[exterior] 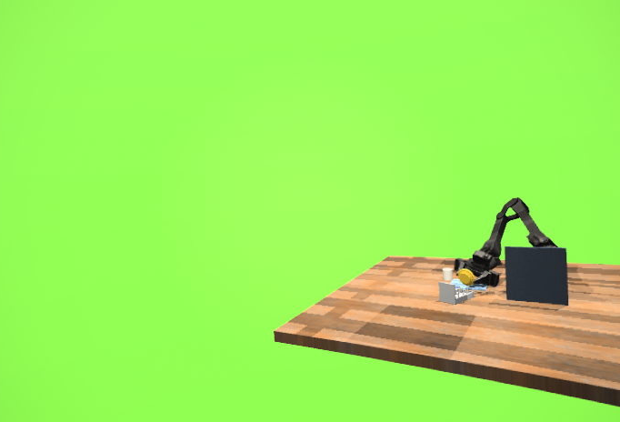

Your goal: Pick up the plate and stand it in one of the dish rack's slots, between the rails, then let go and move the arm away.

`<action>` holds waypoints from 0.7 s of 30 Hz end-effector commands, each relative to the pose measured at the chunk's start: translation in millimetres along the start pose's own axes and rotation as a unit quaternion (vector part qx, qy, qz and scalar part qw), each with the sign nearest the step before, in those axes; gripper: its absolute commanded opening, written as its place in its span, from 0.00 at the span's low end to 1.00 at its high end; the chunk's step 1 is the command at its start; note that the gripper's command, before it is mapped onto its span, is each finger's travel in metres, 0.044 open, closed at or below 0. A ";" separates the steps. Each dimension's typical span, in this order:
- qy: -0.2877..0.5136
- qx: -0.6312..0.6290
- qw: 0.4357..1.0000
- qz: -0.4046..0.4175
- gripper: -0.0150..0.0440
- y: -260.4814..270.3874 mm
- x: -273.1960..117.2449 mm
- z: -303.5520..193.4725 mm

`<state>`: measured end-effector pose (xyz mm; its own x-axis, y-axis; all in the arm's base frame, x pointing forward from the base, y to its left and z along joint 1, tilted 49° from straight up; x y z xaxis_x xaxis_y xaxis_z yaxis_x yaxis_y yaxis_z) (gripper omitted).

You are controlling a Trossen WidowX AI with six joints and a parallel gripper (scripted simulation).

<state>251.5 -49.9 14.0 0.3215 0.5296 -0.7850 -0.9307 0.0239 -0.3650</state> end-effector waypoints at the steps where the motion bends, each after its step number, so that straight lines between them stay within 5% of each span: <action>1: -0.004 -0.002 1.000 -0.003 0.25 0.3 -0.3 0.4; 21: -0.002 -0.001 1.000 0.000 0.25 -1.0 27.8 5.2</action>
<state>259.8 -32.0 -4.4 0.3201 0.5349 -0.7820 -0.9304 0.0217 -0.3660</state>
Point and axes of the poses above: the point midway between the two fingers, 35 mm back from their tips, its own x axis out along the fingers, its own y axis across the jaws, z = x × y, the point moved 9 cm from there along -x, back along the fingers, and after that the axes turned 8 degrees about x, right-handed, at the moved point
